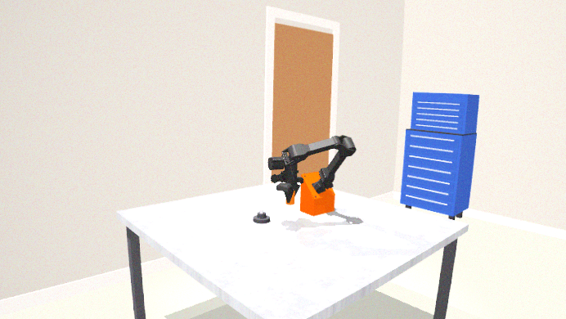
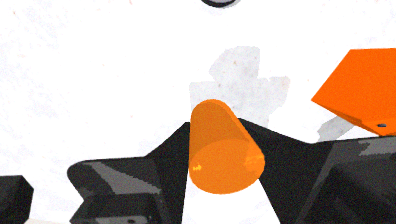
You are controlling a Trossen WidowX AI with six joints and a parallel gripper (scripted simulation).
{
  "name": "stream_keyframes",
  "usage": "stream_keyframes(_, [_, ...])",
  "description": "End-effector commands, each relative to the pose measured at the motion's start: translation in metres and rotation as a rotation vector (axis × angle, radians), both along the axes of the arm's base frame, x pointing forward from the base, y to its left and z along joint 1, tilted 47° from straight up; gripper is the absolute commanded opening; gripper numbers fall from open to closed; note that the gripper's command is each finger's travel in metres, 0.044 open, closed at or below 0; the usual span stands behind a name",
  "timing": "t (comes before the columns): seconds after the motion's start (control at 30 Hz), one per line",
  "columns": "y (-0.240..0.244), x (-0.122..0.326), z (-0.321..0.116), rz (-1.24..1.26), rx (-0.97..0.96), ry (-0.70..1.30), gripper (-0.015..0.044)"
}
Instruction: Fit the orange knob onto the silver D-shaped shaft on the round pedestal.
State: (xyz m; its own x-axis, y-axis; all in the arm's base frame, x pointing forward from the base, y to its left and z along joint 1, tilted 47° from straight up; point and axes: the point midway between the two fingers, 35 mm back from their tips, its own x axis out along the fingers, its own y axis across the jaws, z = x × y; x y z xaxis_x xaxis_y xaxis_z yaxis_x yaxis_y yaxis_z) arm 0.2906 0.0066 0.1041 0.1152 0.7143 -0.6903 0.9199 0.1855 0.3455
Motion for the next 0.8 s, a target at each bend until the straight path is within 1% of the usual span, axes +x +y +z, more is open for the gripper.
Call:
stream_keyframes(0.0, [-0.012,-0.001,0.011,-0.003,-0.003,-0.014,0.0])
stream_keyframes(0.23, [-0.013,-0.002,0.01,-0.004,-0.003,-0.014,0.0])
stream_keyframes(0.77, [-0.037,0.017,-0.028,-0.004,-0.007,-0.015,0.0])
